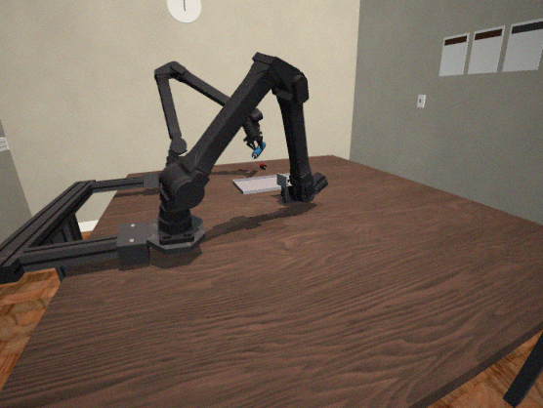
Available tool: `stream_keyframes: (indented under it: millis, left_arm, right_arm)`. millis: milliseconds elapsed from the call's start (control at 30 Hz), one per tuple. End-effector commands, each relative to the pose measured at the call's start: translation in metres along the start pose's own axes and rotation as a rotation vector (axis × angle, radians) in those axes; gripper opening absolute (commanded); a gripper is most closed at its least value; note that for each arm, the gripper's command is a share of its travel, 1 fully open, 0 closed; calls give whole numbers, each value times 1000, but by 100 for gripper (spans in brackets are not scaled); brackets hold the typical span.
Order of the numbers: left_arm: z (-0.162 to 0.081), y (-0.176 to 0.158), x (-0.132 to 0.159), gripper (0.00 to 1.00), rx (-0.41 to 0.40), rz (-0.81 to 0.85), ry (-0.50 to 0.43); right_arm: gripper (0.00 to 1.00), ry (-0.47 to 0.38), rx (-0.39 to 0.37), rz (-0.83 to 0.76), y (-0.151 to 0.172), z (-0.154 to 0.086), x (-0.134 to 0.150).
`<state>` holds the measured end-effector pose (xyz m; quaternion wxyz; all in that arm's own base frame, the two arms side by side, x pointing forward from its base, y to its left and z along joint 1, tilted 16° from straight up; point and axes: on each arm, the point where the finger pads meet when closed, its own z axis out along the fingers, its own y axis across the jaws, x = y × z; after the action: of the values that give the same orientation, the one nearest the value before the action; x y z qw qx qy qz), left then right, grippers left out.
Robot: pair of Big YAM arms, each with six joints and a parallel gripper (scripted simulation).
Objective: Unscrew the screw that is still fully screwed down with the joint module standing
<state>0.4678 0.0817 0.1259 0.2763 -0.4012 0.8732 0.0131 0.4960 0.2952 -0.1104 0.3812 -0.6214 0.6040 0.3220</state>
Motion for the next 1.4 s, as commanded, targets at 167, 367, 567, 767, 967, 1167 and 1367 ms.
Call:
stream_keyframes:
  millis: [167,367,567,767,967,1167,1367]
  left_arm:
    - [-12,-23,-5,42,70,65,-54]
    - [-2,-42,11,42,108,143,-62]
    - [-21,-71,-7,42,181,174,-132]
    - [-8,-67,22,42,177,223,-106]
    - [-6,-87,36,42,225,296,-130]
    - [-19,-100,15,42,264,297,-190]
    - [-22,-119,39,42,309,366,-195]
  right_arm:
    - [59,-9,14,-23,-11,0,-9]
    - [59,-9,14,-23,-11,0,-9]
    - [59,-9,14,-23,-11,0,-9]
    - [59,-9,14,-23,-11,0,-9]
    - [59,-9,14,-23,-11,0,-9]
    - [59,-9,14,-23,-11,0,-9]
    - [59,-9,14,-23,-11,0,-9]
